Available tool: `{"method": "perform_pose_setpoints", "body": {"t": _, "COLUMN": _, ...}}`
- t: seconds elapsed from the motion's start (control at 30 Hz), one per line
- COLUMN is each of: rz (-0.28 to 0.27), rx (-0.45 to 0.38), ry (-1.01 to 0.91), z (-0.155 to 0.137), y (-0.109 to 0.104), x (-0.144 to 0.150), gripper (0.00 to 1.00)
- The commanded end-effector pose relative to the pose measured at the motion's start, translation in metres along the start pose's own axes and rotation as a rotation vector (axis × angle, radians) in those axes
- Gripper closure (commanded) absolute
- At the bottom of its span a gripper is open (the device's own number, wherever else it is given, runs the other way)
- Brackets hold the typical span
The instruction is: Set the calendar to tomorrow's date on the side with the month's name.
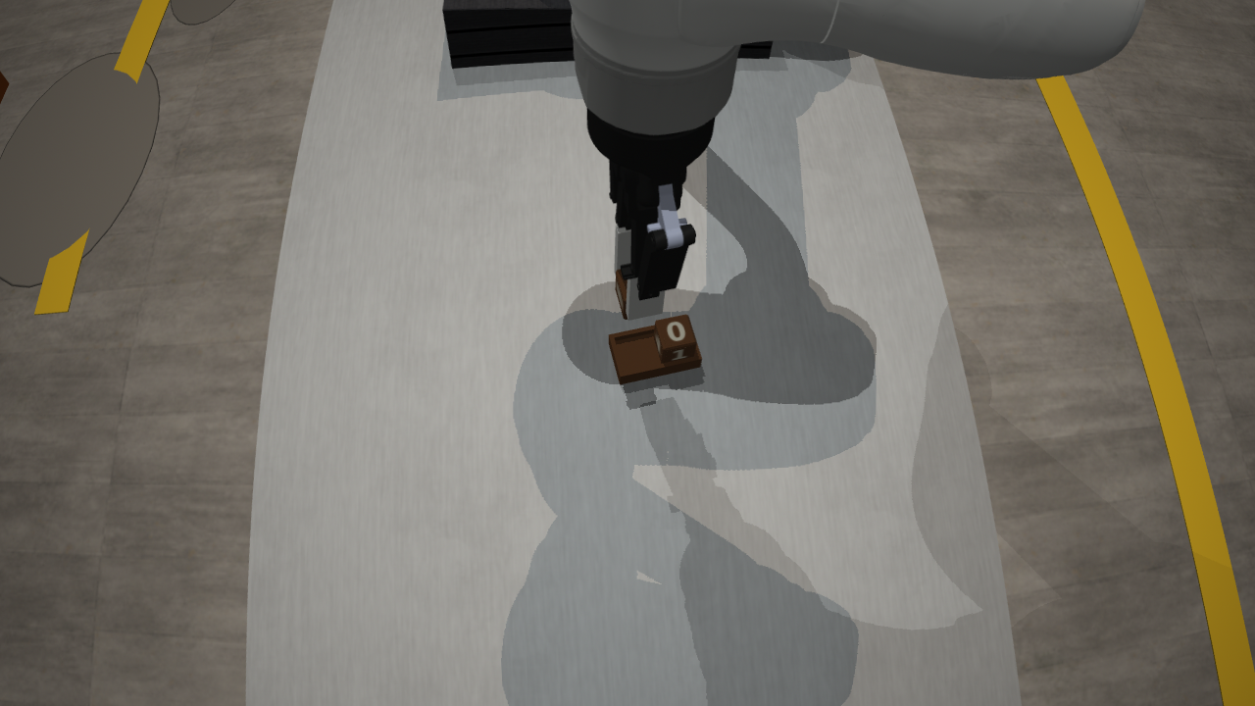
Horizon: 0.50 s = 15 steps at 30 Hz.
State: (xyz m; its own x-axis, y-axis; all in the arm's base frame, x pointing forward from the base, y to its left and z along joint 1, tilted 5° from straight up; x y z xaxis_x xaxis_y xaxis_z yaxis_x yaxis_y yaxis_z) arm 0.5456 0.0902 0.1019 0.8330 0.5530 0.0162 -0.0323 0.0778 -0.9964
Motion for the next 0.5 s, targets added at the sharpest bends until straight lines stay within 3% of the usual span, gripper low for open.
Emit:
{"method": "perform_pose_setpoints", "body": {"t": 0.0, "rz": 0.003, "rx": -0.001, "ry": 0.002, "z": 0.0, "y": -0.001, "x": 0.003, "gripper": 0.84}}
{"method": "perform_pose_setpoints", "body": {"t": 0.23, "rz": 0.003, "rx": 0.0, "ry": 0.001, "z": 0.0, "y": 0.004, "x": 0.003, "gripper": 0.84}}
{"method": "perform_pose_setpoints", "body": {"t": 0.47, "rz": 0.003, "rx": 0.0, "ry": 0.001, "z": 0.0, "y": 0.022, "x": 0.003, "gripper": 0.84}}
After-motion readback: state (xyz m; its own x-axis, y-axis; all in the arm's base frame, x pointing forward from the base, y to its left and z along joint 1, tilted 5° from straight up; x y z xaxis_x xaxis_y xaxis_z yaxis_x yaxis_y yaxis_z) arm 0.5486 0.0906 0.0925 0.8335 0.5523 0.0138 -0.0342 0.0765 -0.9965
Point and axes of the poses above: the point where the finger pads meet when closed, its own y axis out along the fingers, its own x axis across the jaws, z = x × y, the point moved 4 cm from there along -y, back along the fingers, and after that the axes turned 14 degrees about -y, right-handed, at the moved point
